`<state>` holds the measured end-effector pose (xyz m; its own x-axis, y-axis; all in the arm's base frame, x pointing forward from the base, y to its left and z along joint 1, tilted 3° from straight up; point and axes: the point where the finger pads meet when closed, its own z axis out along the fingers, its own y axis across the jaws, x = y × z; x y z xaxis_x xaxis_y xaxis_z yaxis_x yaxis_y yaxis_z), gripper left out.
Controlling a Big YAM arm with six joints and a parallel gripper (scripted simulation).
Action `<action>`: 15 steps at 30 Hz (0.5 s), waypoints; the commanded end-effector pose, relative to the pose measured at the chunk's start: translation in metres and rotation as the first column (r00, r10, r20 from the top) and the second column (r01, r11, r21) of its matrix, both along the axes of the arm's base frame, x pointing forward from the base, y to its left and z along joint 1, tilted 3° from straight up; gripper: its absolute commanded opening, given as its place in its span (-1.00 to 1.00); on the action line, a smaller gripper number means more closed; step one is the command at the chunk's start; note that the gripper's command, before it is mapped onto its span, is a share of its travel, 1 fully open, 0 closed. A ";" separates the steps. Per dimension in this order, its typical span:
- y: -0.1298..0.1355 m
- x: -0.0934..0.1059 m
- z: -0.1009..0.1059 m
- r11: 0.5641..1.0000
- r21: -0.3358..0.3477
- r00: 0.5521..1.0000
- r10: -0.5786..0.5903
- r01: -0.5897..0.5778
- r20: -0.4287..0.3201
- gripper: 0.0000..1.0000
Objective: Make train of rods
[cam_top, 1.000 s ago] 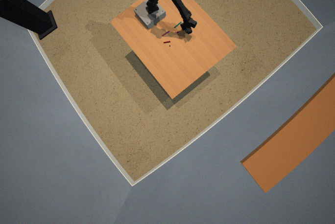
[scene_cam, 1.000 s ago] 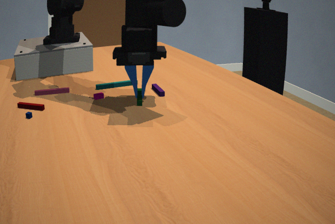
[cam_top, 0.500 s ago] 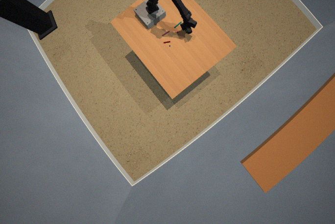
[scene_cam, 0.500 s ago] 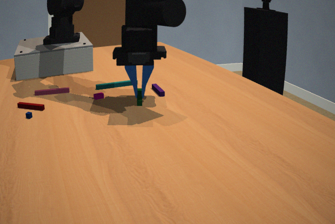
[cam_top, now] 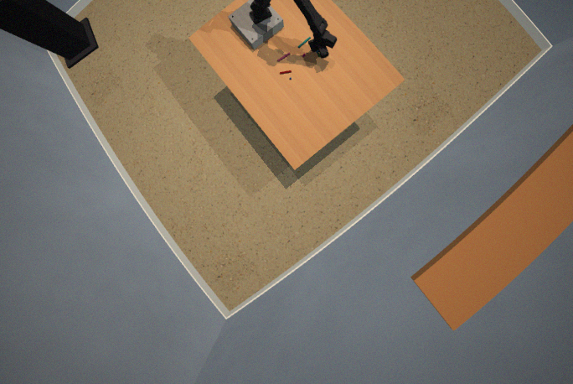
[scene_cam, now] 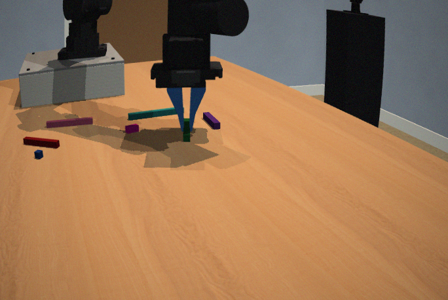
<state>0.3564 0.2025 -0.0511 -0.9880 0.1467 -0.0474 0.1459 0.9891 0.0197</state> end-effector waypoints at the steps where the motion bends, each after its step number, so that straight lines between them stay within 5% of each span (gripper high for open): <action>1: 0.004 0.002 0.012 1.000 0.010 1.000 -0.001 0.000 0.018 -0.90; 5: 0.014 0.018 0.036 1.000 0.031 0.999 -0.001 0.000 0.052 -0.90; 15: 0.014 0.016 0.097 0.999 0.035 0.998 -0.003 0.001 0.060 -0.90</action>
